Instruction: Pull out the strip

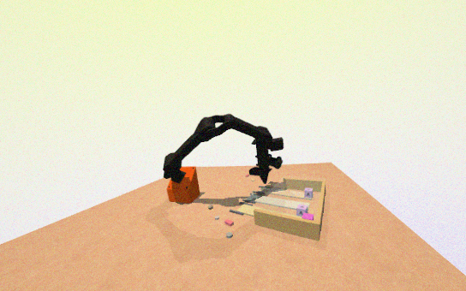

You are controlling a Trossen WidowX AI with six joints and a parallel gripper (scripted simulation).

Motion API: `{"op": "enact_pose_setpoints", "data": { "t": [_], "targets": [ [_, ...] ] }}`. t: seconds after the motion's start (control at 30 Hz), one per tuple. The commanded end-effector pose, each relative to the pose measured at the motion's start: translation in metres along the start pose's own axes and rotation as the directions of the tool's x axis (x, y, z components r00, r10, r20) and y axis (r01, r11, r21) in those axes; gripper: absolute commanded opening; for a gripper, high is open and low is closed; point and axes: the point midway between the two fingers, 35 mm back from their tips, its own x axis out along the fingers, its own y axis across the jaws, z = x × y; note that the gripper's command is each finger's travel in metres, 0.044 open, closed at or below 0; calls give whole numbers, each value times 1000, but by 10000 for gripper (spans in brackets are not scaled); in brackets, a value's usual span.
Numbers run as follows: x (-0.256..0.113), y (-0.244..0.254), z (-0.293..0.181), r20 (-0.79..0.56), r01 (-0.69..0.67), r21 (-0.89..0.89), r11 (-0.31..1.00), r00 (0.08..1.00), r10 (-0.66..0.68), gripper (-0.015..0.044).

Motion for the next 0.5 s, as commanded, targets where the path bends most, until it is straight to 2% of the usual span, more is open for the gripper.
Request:
{"op": "enact_pose_setpoints", "data": {
  "t": [0.0,0.47],
  "targets": [
    [9,-1,-1,2,7,-8,1000,1000,-7,0],
    [31,-4,0,3,9,-8,1000,1000,-9,0]
  ]
}}
